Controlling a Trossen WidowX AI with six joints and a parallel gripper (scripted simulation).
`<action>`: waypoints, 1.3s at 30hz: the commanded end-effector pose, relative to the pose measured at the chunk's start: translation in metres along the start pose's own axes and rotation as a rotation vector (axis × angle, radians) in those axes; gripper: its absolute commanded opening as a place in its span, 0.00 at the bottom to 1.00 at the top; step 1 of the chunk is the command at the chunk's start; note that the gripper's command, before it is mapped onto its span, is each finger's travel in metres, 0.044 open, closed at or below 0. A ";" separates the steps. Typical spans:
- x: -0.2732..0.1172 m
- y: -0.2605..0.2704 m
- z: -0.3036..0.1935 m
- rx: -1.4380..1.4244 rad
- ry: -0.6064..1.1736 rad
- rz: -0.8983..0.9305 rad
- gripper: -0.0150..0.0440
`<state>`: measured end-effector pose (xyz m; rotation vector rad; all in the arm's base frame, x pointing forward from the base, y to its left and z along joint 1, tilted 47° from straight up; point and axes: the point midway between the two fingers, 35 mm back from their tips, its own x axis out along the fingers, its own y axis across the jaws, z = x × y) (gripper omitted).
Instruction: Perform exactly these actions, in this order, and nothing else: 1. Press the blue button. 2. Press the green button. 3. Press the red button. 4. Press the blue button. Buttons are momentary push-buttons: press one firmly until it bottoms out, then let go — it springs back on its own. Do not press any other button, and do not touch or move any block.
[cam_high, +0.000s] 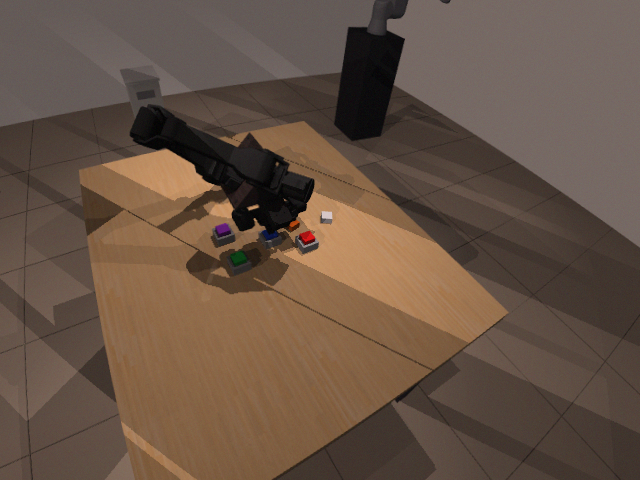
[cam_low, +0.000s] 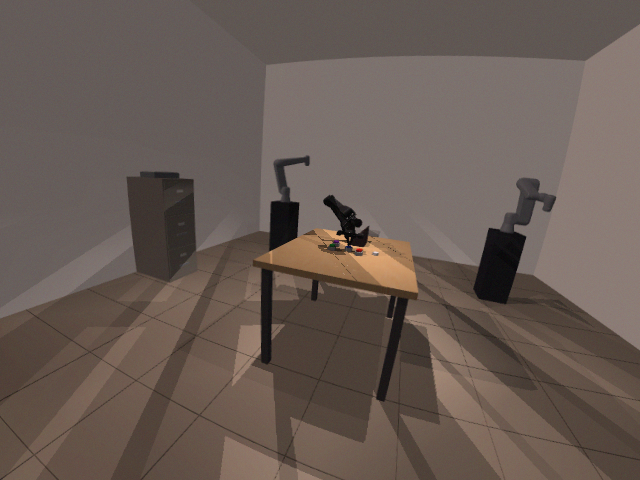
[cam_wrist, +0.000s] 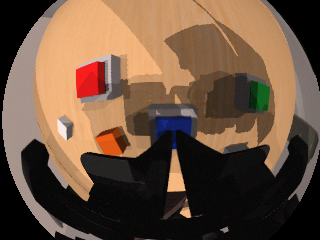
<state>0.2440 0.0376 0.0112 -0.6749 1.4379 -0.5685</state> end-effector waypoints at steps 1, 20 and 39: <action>0.001 0.000 -0.001 -0.008 0.002 -0.005 0.29; -0.093 0.001 -0.001 -0.009 0.003 -0.002 0.29; -0.034 -0.110 0.045 -0.006 0.000 -0.007 0.29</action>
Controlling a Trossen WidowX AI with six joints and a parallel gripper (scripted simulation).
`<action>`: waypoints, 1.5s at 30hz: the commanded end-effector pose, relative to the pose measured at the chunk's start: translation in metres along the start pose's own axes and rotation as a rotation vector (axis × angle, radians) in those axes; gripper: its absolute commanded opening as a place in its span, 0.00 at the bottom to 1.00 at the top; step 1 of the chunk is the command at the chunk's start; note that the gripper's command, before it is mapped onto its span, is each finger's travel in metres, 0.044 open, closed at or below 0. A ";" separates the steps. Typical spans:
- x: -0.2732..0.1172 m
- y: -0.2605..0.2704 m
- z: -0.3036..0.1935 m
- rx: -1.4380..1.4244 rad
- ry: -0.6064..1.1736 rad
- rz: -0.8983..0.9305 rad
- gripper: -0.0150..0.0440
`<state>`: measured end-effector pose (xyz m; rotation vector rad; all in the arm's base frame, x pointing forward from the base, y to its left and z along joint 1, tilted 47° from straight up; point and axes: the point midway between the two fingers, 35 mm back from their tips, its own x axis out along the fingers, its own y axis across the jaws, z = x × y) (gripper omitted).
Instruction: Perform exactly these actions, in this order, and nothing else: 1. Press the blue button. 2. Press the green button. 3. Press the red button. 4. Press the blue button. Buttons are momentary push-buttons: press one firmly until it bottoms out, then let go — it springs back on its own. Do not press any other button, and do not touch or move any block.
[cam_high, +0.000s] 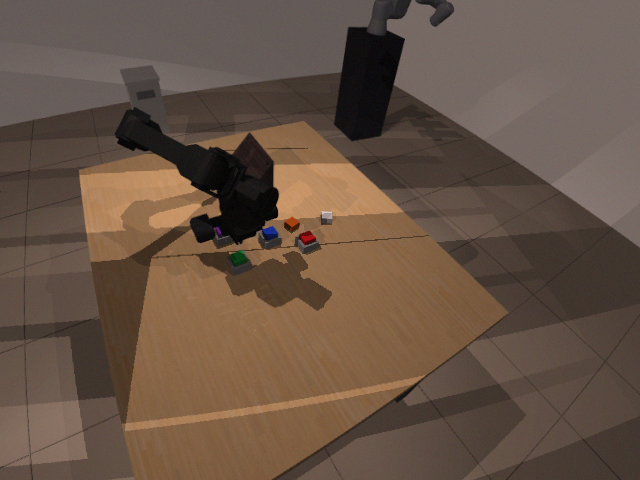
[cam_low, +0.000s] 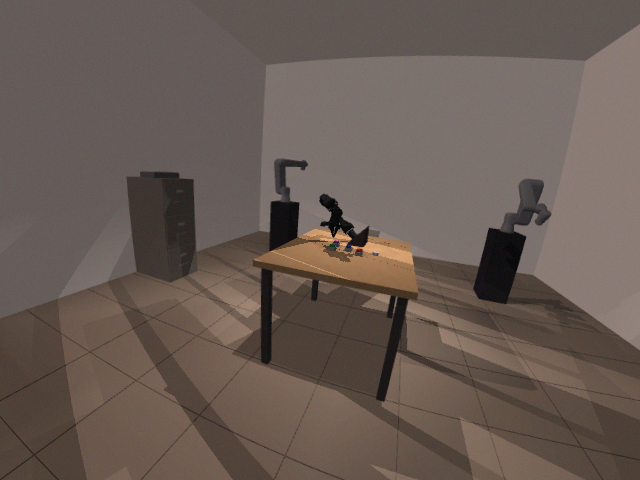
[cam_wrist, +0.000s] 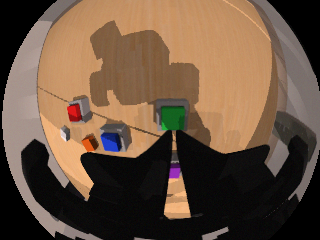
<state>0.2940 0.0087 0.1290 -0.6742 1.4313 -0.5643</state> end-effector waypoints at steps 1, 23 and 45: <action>0.026 -0.003 -0.004 -0.008 0.009 -0.010 0.29; 0.056 -0.004 -0.004 -0.007 0.008 -0.011 0.29; 0.058 -0.004 -0.004 -0.007 0.008 -0.011 0.29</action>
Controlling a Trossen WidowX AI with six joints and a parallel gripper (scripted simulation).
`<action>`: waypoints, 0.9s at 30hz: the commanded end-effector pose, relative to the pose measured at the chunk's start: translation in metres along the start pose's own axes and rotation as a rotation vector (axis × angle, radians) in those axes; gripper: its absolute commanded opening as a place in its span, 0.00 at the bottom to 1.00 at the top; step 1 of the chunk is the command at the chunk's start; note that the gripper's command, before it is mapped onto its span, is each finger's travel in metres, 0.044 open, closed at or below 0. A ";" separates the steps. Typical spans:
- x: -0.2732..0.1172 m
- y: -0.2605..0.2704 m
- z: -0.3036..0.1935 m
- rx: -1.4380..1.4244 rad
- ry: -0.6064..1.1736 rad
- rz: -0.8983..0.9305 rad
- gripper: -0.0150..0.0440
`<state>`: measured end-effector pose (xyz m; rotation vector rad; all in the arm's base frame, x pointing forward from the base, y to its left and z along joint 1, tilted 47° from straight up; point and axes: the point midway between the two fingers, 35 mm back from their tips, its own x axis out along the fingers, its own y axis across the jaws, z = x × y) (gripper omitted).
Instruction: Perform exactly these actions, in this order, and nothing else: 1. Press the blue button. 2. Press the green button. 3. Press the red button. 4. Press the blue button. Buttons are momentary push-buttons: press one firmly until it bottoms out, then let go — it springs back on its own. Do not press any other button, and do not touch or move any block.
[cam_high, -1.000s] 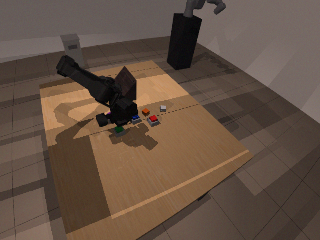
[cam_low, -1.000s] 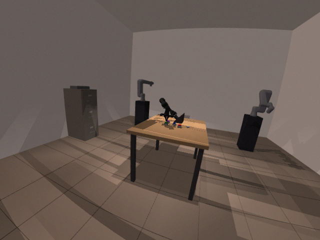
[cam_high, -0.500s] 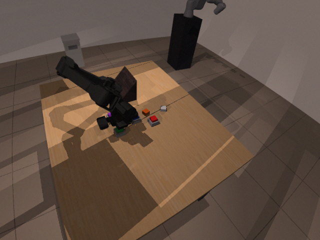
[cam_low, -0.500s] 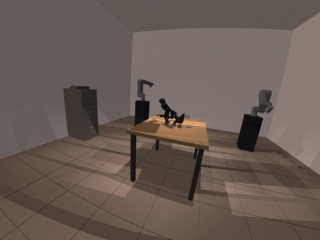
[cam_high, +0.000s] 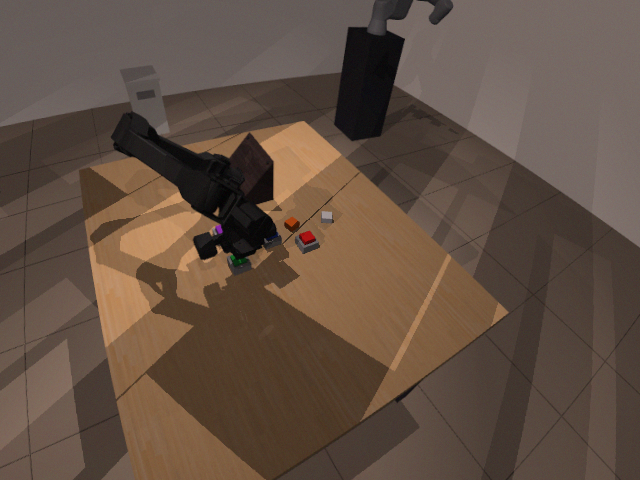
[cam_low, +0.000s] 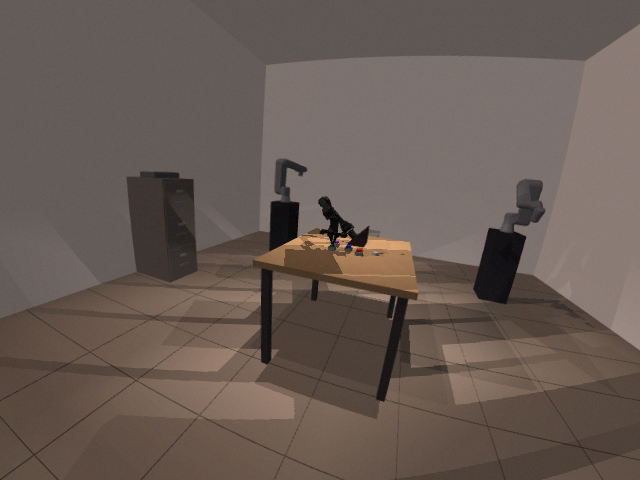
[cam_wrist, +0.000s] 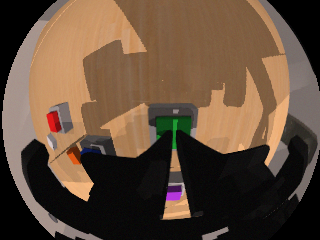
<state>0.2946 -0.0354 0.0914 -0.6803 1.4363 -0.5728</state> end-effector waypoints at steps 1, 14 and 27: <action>-0.002 0.000 0.000 -0.001 0.000 0.000 0.29; -0.091 0.001 0.000 -0.007 0.002 0.000 0.29; -0.098 0.149 0.019 -0.008 0.000 0.014 0.29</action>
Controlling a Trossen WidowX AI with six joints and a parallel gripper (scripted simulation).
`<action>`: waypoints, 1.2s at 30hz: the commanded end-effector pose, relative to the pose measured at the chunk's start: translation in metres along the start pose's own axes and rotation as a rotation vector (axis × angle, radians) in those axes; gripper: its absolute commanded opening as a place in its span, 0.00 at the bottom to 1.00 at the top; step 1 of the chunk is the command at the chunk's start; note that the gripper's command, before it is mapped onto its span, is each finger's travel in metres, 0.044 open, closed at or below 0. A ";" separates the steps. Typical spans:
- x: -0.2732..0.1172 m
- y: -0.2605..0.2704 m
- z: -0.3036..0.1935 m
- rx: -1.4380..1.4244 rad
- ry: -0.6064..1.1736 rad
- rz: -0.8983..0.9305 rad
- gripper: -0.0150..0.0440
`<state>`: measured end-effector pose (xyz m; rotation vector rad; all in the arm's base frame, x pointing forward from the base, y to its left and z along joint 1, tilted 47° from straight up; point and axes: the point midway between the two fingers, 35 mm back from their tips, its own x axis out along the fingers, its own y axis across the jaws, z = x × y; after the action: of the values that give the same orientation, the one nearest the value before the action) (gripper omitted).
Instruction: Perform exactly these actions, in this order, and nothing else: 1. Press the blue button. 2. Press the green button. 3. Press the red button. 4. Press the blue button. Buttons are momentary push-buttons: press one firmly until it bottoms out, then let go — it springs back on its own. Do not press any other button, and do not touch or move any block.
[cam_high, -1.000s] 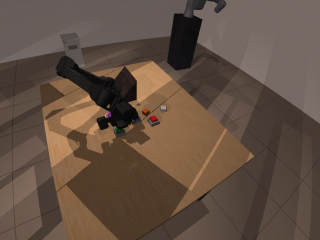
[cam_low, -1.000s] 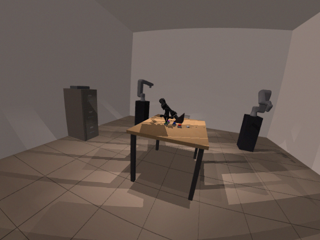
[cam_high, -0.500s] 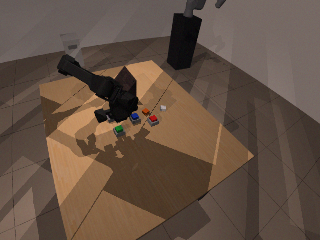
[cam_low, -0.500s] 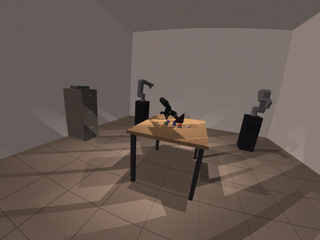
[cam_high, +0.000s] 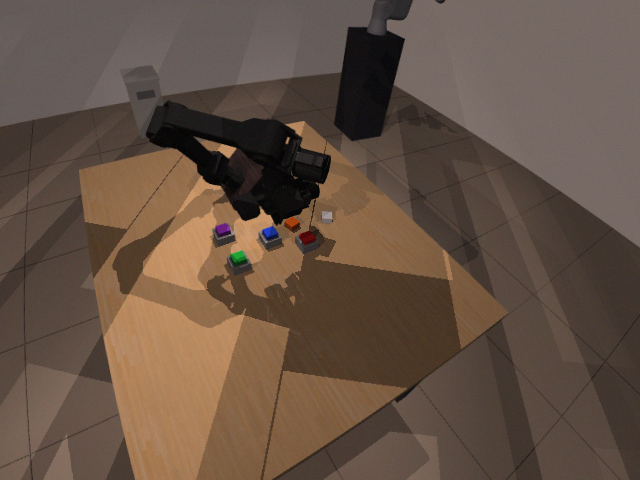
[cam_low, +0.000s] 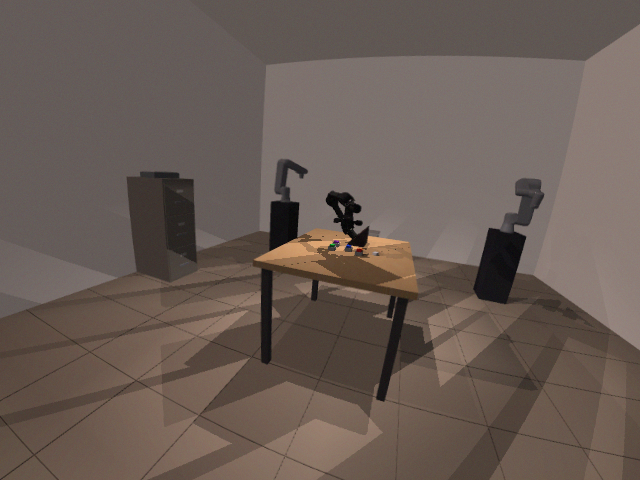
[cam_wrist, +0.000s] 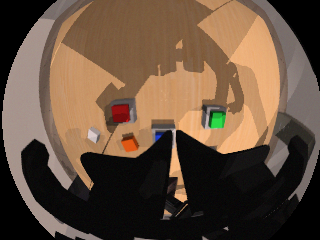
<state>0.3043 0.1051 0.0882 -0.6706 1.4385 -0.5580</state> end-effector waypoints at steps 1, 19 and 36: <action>0.003 0.069 -0.004 -0.005 0.003 -0.004 0.29; 0.067 0.094 -0.008 -0.002 0.002 -0.009 0.29; 0.089 0.094 -0.008 -0.002 0.002 -0.009 0.29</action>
<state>0.2988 0.1116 -0.0371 -0.6687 1.4372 -0.5664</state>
